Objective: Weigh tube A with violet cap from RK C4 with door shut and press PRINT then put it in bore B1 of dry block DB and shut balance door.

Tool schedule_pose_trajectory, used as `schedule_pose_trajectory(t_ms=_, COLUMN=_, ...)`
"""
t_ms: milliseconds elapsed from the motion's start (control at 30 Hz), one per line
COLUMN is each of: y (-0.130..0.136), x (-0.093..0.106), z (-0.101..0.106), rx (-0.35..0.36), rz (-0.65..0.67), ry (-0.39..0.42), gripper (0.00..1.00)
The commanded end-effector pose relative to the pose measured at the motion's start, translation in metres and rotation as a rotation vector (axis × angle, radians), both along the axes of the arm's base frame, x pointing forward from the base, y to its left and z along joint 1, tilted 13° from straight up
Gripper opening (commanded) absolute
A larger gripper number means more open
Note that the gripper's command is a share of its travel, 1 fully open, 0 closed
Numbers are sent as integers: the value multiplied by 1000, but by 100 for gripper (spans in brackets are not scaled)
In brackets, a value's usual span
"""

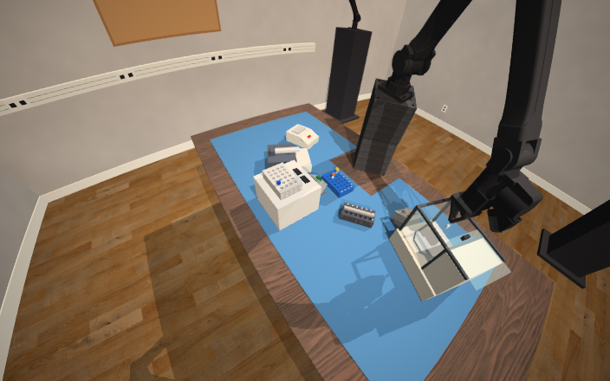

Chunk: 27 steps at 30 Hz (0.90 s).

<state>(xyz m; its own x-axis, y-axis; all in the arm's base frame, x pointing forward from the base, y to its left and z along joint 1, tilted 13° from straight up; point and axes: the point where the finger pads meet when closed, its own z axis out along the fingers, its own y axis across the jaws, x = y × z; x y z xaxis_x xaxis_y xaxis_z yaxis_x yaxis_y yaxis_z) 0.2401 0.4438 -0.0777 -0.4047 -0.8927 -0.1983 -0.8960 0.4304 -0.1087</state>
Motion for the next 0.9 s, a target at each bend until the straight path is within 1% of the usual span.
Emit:
schedule_pose_trajectory(t_ms=0, y=17, x=11, z=2, rx=30, rz=11, ry=-15, gripper=9)
schedule_pose_trajectory(t_ms=133, y=17, x=13, z=1, rx=34, rz=9, ry=-17, gripper=9)
schedule_pose_trajectory(t_ms=167, y=24, x=16, z=18, rx=65, rz=9, ry=-33, gripper=9)
schedule_pose_trajectory(t_ms=200, y=22, x=16, z=10, rx=56, rz=9, ry=-29, gripper=9)
schedule_pose_trajectory(t_ms=233, y=17, x=14, z=-6, rx=30, rz=9, ry=-15, gripper=9)
schedule_pose_trajectory(t_ms=333, y=18, x=14, z=-12, rx=29, rz=10, ry=-15, gripper=9)
schedule_pose_trajectory(t_ms=400, y=11, x=11, z=-19, rx=17, rz=10, ry=-9, gripper=9)
schedule_pose_trajectory(t_ms=500, y=18, x=16, z=-20, rx=28, rz=8, ry=-15, gripper=9)
schedule_pose_trajectory(t_ms=633, y=19, x=16, z=-27, rx=28, rz=10, ry=-14, gripper=9)
schedule_pose_trajectory(t_ms=700, y=19, x=16, z=-27, rx=28, rz=10, ry=-14, gripper=9)
schedule_pose_trajectory(t_ms=733, y=27, x=19, z=-7, rx=59, rz=12, ry=-30, gripper=9)
schedule_pose_trajectory(t_ms=767, y=28, x=21, z=-9, rx=65, rz=11, ry=-34, gripper=9)
schedule_pose_trajectory(t_ms=800, y=22, x=18, z=-26, rx=39, rz=10, ry=-20, gripper=9)
schedule_pose_trajectory(t_ms=833, y=19, x=18, z=-34, rx=27, rz=8, ry=-14, gripper=9)
schedule_pose_trajectory(t_ms=867, y=19, x=19, z=-36, rx=27, rz=7, ry=-14, gripper=9)
